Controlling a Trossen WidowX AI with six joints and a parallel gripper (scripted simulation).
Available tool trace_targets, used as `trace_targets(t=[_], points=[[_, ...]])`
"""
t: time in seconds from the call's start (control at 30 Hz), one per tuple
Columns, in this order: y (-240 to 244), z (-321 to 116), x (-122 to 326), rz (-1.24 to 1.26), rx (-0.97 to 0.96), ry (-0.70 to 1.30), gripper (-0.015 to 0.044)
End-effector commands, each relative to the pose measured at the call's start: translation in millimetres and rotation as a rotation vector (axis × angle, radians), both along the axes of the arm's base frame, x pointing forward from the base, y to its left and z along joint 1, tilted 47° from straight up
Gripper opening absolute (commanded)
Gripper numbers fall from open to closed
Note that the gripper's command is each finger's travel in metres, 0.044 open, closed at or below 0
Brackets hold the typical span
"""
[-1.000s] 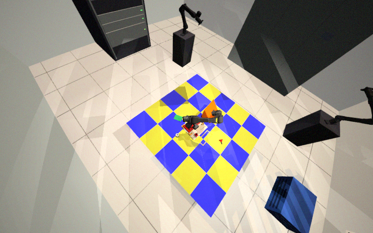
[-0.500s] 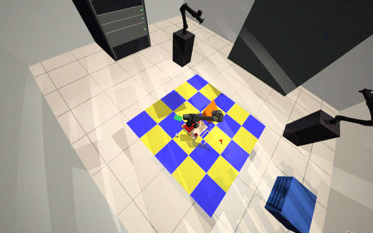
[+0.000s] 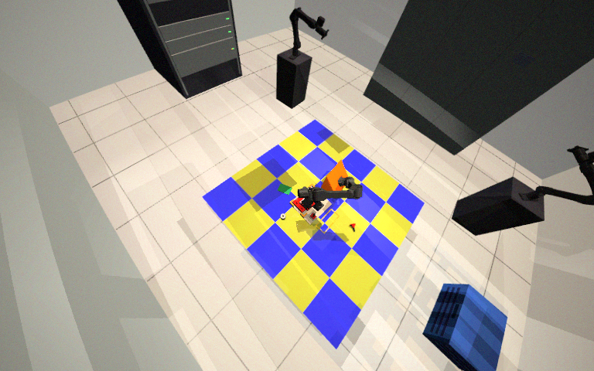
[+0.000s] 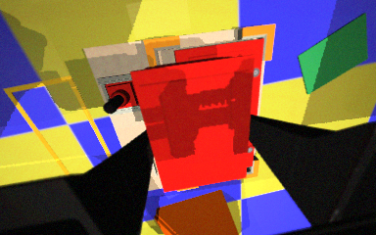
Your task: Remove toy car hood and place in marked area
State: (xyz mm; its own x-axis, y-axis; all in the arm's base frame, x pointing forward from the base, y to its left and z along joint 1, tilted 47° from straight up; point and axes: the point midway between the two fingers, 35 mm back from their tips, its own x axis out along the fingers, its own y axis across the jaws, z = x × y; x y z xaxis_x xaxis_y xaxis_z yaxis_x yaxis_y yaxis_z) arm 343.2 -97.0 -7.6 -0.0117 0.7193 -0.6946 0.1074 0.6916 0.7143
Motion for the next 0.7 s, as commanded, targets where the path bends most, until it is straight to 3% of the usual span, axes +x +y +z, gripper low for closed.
trace_targets(t=[0.0, 0.67], points=[[11, 16, 1, -0.006, 0.001, -0.001, 0.0], [75, 88, -8, -0.006, 0.001, -0.002, 0.0]])
